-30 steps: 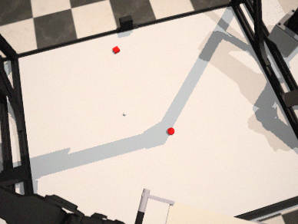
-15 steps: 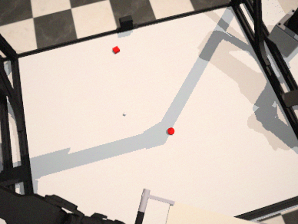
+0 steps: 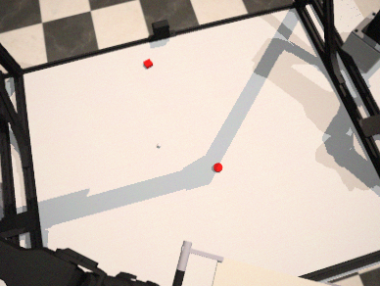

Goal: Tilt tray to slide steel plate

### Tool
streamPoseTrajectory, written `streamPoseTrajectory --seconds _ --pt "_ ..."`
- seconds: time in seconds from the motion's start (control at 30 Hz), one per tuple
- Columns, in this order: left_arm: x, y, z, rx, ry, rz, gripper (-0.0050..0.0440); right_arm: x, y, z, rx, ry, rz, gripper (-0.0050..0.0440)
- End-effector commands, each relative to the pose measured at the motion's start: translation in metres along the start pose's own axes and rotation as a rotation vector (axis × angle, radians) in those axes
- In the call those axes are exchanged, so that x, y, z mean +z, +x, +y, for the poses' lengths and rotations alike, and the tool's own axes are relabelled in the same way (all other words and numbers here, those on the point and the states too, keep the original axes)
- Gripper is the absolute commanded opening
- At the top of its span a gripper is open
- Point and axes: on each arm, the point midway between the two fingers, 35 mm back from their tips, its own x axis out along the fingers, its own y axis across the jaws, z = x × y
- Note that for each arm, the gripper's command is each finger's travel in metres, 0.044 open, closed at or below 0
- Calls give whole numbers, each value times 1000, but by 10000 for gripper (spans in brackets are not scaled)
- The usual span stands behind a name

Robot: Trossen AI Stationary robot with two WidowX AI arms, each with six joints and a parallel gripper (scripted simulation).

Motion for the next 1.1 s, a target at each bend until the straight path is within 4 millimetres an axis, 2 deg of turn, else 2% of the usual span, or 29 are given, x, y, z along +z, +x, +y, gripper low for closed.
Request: streamPoseTrajectory --seconds 0.0,0.7,0.77,0.93,0.97,1.07 --pt "0 0 0 -2 1 -2 440 1 -15 19 51 0 -4 0" --pt "0 0 0 -2 1 -2 440 1 -21 28 69 0 -4 0" --pt "0 0 0 -2 1 -2 440 1 -14 18 71 0 -4 0" --pt "0 0 0 -2 1 -2 440 1 38 -47 3 0 -4 0" --pt "0 0 0 -2 1 -2 440 1 44 -54 -15 0 -4 0" --pt "0 0 0 -2 1 -2 440 1 44 -54 -67 1 -4 0"
